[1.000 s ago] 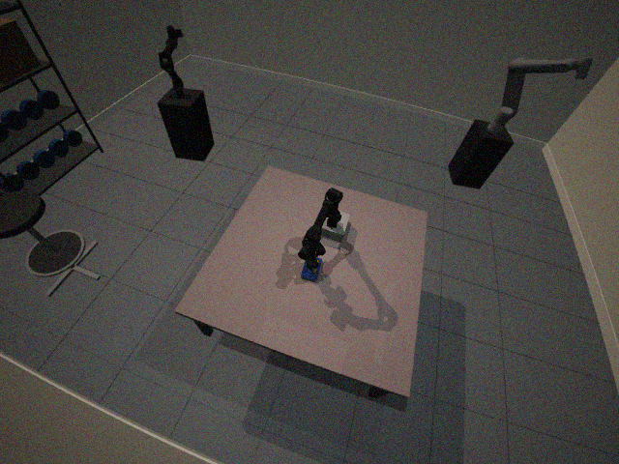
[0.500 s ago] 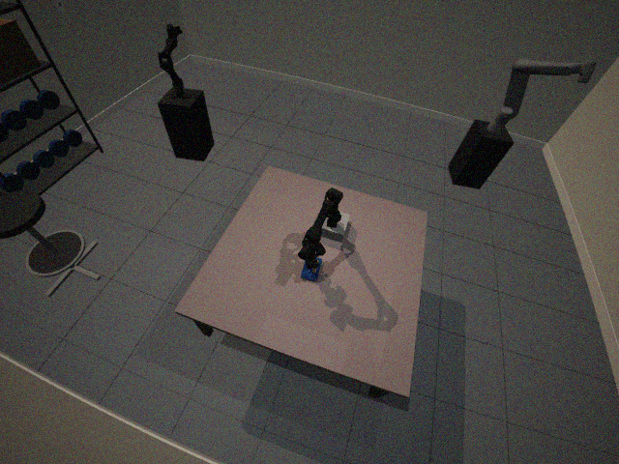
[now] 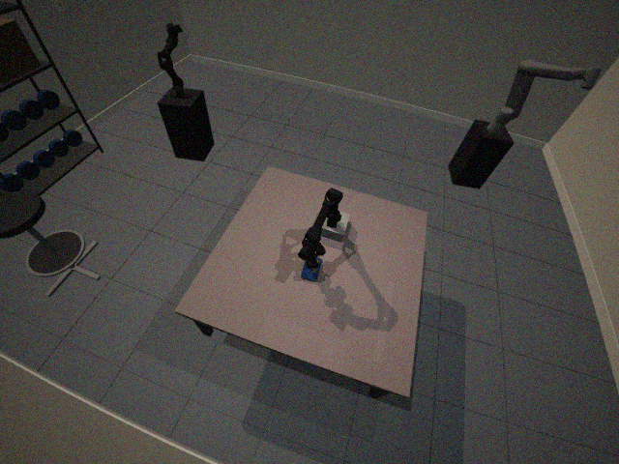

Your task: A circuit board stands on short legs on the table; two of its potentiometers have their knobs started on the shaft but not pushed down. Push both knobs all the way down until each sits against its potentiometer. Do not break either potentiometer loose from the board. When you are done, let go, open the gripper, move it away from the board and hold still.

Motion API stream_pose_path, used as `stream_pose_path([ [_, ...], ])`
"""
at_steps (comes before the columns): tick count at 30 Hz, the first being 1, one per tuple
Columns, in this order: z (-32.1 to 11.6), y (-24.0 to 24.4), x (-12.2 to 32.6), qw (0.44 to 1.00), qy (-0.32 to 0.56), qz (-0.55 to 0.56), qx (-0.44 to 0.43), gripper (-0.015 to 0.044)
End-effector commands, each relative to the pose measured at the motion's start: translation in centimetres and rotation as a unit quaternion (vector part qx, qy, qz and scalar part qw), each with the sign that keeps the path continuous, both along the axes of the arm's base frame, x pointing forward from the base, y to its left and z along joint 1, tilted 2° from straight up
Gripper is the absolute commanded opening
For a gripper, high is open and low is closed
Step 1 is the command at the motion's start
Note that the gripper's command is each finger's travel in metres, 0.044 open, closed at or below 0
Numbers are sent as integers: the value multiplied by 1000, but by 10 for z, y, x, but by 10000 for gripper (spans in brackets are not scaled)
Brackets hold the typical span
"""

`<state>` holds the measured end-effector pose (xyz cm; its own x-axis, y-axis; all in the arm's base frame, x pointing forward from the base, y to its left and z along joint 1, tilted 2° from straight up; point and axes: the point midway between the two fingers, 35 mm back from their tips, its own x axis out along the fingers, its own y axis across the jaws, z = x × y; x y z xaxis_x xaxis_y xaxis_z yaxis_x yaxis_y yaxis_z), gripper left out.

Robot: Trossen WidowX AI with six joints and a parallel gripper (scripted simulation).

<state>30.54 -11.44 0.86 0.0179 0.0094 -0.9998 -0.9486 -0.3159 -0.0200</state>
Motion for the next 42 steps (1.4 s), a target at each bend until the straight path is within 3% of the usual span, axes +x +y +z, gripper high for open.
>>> stream_pose_path([
  [1, -13, 1, 1, 1000, 4, 1, 4, 0],
  [28, -14, 1, 1, 1000, 4, 1, 4, 0],
  [42, 5, 0, 2, 1000, 4, 1, 4, 0],
])
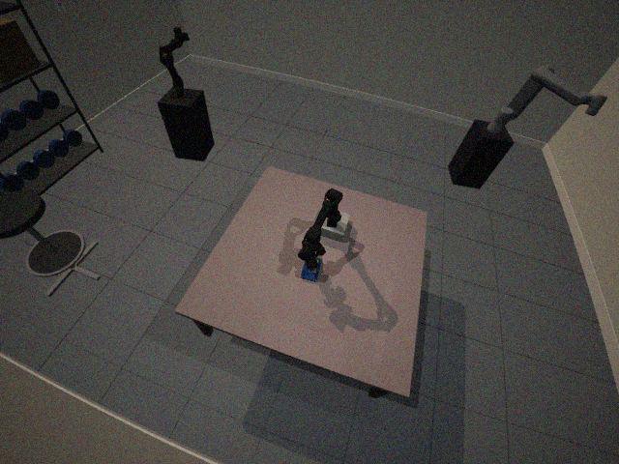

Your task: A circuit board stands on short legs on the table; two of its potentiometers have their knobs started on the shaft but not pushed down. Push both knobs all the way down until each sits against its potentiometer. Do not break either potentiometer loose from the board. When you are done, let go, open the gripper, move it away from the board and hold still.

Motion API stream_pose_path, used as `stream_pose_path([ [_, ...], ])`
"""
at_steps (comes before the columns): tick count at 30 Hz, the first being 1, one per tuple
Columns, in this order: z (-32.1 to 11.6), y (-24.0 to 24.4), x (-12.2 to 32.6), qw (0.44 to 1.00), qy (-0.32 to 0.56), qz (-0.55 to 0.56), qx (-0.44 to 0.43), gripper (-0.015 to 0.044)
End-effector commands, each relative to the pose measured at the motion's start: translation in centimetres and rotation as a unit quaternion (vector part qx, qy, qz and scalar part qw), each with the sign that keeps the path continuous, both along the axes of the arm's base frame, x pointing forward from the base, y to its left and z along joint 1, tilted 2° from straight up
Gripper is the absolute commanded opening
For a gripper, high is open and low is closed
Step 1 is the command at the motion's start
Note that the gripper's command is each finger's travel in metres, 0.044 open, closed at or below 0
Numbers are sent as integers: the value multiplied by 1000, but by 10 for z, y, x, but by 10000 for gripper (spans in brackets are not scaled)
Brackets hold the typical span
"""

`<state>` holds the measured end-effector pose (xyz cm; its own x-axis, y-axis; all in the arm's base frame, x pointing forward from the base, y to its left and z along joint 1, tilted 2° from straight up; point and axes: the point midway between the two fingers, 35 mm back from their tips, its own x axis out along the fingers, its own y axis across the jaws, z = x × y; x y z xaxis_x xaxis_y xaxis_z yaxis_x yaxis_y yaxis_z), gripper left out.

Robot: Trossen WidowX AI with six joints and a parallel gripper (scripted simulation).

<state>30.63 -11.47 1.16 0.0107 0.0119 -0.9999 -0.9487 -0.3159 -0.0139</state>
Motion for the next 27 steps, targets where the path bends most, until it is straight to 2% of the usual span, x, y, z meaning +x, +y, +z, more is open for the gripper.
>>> stream_pose_path([
  [1, 4, 1, 1, 1000, 0, 1, 3, 0],
  [13, 19, 0, 0, 1000, 0, 1, 3, 0],
  [21, 13, 1, -2, 1000, 6, 0, 2, 210],
  [27, 29, 15, 9, 998, -15, -53, 9, 53],
])
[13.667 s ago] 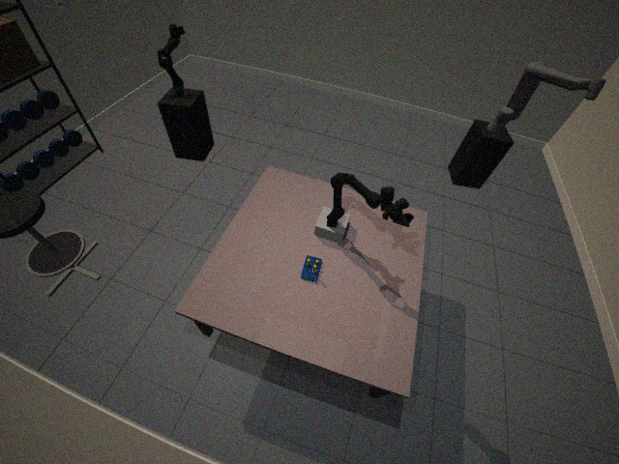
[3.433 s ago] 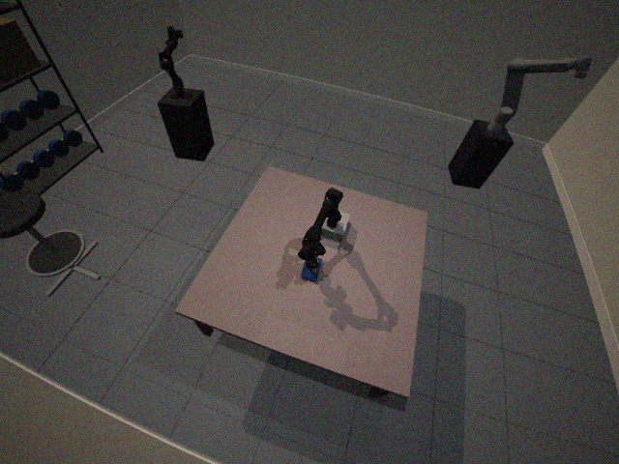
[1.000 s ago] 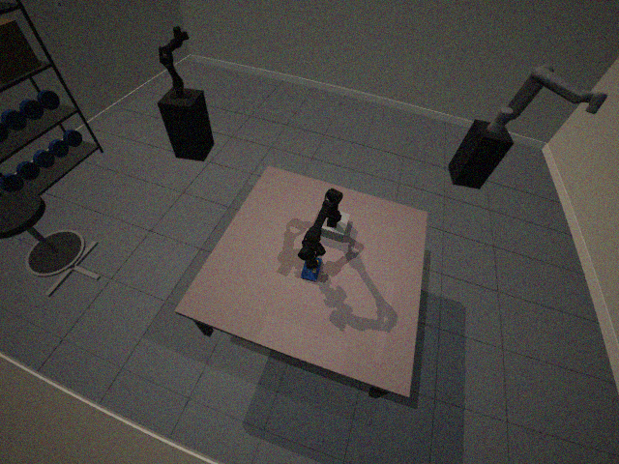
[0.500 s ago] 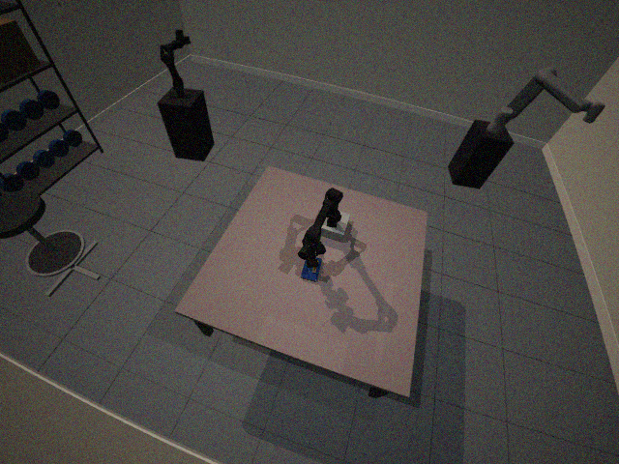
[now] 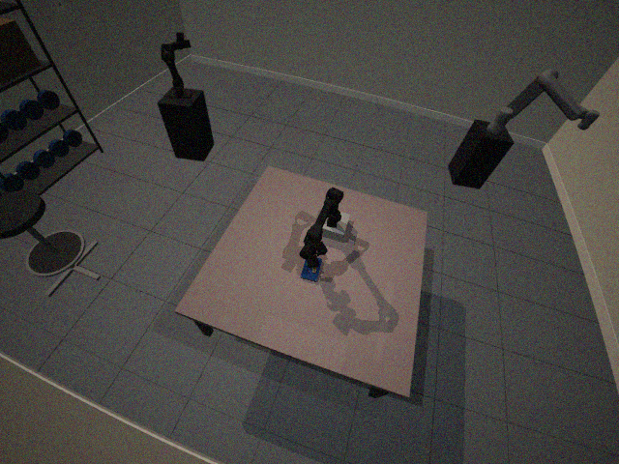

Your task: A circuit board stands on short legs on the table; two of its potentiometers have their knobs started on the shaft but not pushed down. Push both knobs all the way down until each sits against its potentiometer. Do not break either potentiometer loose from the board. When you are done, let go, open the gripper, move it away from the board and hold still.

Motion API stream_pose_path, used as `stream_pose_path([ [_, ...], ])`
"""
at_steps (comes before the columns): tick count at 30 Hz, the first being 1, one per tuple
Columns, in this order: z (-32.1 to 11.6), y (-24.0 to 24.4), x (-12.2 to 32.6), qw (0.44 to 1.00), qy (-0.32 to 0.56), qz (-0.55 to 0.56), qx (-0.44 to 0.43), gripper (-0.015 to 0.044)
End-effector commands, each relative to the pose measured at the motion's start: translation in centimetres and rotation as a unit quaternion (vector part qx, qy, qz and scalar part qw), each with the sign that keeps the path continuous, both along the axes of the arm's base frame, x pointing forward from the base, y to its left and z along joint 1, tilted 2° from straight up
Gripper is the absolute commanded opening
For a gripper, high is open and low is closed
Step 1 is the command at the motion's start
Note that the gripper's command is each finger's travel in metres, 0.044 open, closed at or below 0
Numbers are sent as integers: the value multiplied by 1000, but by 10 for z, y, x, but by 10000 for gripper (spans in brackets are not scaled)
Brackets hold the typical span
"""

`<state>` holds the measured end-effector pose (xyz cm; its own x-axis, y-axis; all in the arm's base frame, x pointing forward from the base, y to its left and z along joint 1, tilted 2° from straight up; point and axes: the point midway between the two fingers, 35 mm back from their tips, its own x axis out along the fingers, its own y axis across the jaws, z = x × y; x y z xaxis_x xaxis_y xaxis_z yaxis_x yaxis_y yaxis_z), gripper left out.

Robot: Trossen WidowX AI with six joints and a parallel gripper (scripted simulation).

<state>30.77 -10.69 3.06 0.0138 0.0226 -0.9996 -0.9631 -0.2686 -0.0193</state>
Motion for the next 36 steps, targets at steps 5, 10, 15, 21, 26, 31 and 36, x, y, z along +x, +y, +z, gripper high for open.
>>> stream_pose_path([
  [5, 14, 9, 10, 993, -10, -116, 5, 0],
  [10, 17, 11, 13, 979, -7, -201, 7, 0],
  [15, 21, 14, 16, 958, -3, -286, 9, 0],
  [21, 25, 16, 20, 923, 1, -384, 10, 0],
  [26, 29, 19, 23, 886, 4, -463, 11, 0],
  [31, 33, 21, 26, 843, 7, -538, 12, 0],
  [36, 37, 24, 28, 793, 10, -610, 12, 0],
])
